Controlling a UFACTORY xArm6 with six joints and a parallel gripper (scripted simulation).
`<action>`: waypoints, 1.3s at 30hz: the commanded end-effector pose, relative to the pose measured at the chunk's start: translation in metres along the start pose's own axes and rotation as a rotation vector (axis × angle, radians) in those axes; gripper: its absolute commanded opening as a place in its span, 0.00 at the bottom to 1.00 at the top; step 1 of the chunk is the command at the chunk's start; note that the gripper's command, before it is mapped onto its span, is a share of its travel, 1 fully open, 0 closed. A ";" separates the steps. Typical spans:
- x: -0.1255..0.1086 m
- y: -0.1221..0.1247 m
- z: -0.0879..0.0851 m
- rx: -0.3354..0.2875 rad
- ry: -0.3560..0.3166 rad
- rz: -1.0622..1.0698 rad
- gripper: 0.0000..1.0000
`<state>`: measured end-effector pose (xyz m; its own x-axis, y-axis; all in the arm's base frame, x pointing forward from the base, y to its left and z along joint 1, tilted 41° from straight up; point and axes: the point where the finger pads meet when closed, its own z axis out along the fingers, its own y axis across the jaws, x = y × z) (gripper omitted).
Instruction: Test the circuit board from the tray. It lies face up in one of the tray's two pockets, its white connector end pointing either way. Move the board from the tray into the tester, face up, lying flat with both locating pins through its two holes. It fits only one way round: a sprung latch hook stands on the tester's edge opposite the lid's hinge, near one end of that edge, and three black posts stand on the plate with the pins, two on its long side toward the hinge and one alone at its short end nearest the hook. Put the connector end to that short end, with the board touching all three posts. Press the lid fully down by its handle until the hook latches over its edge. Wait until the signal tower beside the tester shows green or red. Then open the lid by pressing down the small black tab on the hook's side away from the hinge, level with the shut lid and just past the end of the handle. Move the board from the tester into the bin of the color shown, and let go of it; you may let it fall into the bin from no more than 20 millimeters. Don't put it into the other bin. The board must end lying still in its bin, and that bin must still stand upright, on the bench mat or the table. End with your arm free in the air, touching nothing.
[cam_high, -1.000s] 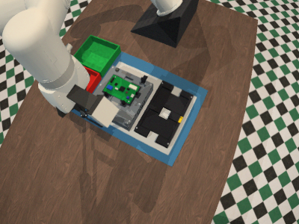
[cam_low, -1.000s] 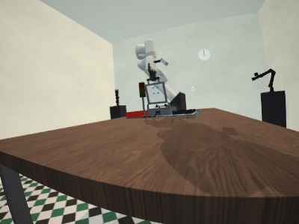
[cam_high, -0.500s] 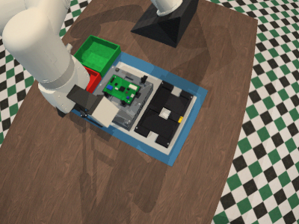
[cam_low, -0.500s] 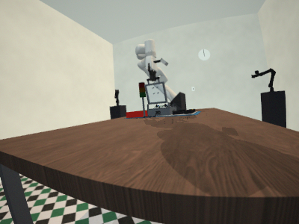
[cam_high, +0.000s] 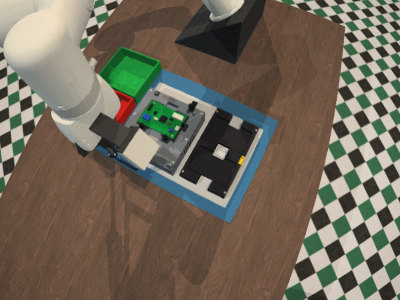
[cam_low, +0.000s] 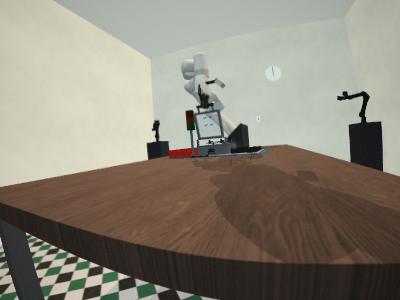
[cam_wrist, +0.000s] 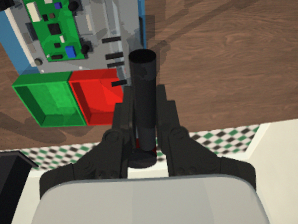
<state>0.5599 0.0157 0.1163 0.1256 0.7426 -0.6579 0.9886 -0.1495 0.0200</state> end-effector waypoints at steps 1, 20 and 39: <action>0.000 0.000 -0.002 -0.003 0.002 0.001 0.00; 0.000 -0.011 -0.004 -0.003 0.002 0.001 0.00; 0.000 -0.036 -0.007 -0.003 0.002 0.001 0.00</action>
<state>0.5302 0.0243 0.1203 0.1263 0.7430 -0.6573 0.9886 -0.1491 0.0215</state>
